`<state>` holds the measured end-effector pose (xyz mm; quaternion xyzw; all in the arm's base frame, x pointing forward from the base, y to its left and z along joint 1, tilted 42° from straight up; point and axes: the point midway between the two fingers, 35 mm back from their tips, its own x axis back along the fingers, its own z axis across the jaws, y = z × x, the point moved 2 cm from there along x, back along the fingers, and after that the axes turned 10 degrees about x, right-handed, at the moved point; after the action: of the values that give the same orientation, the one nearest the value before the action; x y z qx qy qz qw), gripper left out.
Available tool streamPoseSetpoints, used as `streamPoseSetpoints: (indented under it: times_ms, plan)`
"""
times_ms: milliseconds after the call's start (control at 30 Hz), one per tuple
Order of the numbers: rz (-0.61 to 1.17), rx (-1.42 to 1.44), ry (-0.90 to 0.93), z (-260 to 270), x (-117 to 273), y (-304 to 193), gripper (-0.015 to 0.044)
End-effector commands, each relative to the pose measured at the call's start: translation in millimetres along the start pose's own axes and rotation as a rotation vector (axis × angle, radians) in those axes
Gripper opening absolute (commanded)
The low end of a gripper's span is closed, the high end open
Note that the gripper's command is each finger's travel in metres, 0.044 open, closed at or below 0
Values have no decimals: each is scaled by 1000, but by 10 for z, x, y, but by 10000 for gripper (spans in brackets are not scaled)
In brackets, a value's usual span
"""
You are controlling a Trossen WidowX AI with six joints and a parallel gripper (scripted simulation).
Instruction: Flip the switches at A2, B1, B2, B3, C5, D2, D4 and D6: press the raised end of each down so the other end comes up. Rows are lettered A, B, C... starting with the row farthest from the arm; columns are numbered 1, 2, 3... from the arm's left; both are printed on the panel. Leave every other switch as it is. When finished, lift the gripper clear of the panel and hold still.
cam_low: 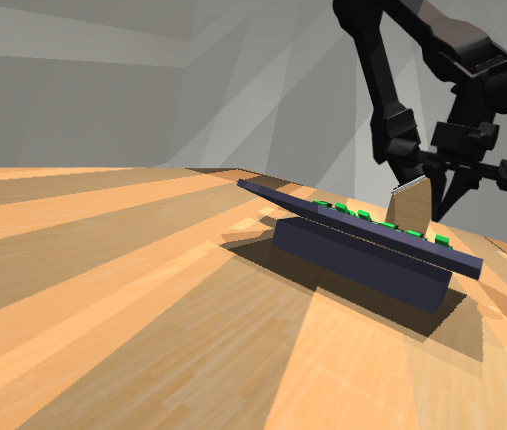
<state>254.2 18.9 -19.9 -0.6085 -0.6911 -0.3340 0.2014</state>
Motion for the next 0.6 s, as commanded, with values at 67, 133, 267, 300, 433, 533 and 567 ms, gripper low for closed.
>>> streamPoseSetpoints:
  times_ms: [67, 133, 267, 300, 433, 533, 567]
  plan:
    - [5, 7, -1, 3, -80, -13, 0]
    - [4, 7, -1, 1, -154, -12, 0]
    - [4, 7, -2, 1, -174, -12, 0]
    - [4, 7, -2, 1, -182, -12, 0]
    - [4, 7, -2, 1, -234, -10, 0]
    - [4, 7, -2, 0, -284, -8, 0]
    - [4, 7, -2, 0, -298, -8, 0]
